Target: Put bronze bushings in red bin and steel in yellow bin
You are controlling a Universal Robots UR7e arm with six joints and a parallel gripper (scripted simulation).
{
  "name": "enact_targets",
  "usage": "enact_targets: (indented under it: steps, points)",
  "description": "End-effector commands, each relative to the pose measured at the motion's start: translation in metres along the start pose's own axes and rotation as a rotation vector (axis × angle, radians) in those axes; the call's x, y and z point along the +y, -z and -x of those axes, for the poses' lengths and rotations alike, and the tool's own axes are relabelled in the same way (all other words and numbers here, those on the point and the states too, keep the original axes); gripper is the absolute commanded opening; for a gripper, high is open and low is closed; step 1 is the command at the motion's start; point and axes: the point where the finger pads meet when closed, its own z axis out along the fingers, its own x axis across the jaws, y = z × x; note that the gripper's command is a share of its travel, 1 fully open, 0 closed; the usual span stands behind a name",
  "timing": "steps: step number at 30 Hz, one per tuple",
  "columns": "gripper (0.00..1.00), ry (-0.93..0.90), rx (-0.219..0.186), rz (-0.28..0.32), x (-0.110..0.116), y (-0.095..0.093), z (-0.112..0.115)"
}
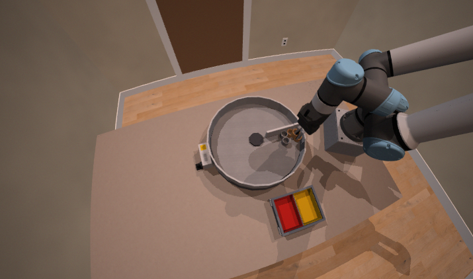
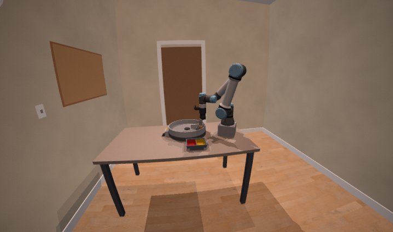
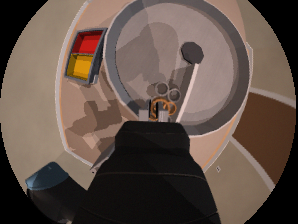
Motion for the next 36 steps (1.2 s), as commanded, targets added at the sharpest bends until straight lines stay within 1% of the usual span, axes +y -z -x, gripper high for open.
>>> enact_targets:
  steps: [1, 4, 9, 21, 26, 32, 36]
  points:
    - [0.00, 0.000, -0.002, 0.000, 0.001, 0.020, 0.000]
    - [0.00, 0.000, -0.002, 0.000, 0.001, 0.020, 0.000]
    - [0.00, 0.000, -0.002, 0.000, 0.001, 0.044, 0.000]
    - [0.00, 0.000, -0.002, 0.000, 0.001, 0.044, 0.000]
    - [0.00, -0.033, -0.001, 0.000, -0.038, 0.043, 0.038]
    - [0.00, -0.035, -0.001, 0.000, -0.040, 0.043, 0.040]
    - [0.00, -0.062, -0.001, 0.000, -0.071, 0.043, 0.072]
